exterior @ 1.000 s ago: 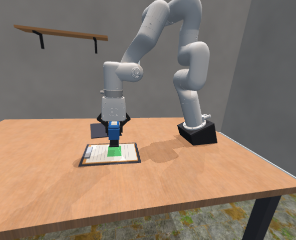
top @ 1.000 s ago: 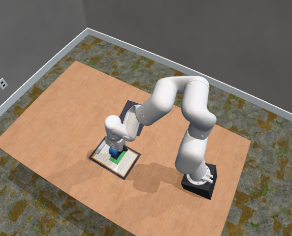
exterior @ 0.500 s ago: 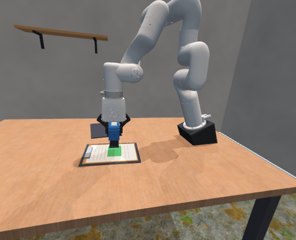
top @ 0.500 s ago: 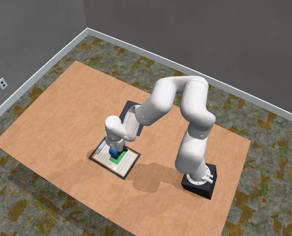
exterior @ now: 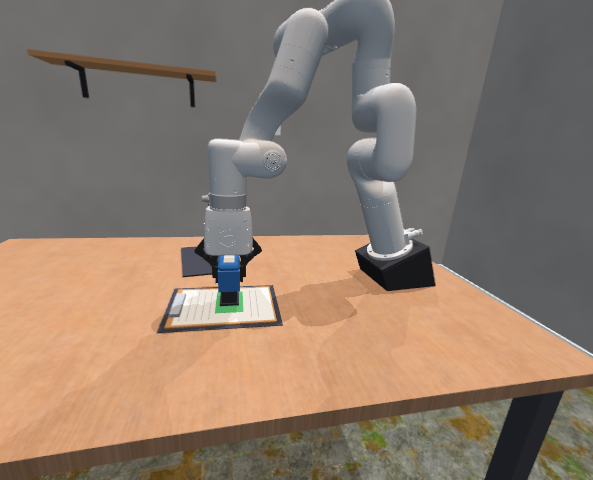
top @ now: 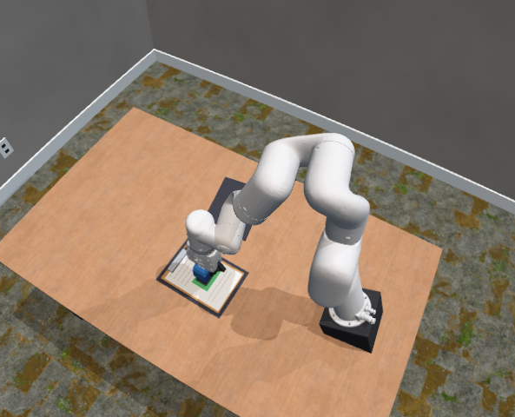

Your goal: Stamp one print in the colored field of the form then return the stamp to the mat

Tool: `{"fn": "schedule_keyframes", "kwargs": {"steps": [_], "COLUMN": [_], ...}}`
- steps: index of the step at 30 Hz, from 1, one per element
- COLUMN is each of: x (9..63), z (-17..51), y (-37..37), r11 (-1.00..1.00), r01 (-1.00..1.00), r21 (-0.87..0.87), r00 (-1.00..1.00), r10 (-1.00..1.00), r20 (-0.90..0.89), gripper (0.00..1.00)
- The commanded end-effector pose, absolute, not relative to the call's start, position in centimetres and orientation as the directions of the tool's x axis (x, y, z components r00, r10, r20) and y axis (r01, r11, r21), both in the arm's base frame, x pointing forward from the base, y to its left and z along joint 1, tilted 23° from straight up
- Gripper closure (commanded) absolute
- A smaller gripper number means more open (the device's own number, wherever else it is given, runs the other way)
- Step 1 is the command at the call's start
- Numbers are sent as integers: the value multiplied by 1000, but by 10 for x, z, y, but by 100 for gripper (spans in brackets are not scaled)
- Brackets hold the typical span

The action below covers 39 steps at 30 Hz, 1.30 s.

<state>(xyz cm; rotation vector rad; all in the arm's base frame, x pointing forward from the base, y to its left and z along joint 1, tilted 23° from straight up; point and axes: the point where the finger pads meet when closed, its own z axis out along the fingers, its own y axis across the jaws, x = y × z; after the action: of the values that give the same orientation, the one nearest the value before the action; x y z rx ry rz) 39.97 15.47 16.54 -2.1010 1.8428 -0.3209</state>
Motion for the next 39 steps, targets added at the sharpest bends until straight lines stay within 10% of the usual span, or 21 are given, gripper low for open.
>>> {"fn": "schedule_keyframes", "kwargs": {"steps": [1, 39], "x": [404, 414], "z": [158, 136], "y": [156, 159], "r11": [-111, -111], "r01": [-914, -914], "r21": [-390, -390], "r00": [139, 139], "r10": [-989, -989], "r20": [-46, -46], "gripper": [71, 71]}}
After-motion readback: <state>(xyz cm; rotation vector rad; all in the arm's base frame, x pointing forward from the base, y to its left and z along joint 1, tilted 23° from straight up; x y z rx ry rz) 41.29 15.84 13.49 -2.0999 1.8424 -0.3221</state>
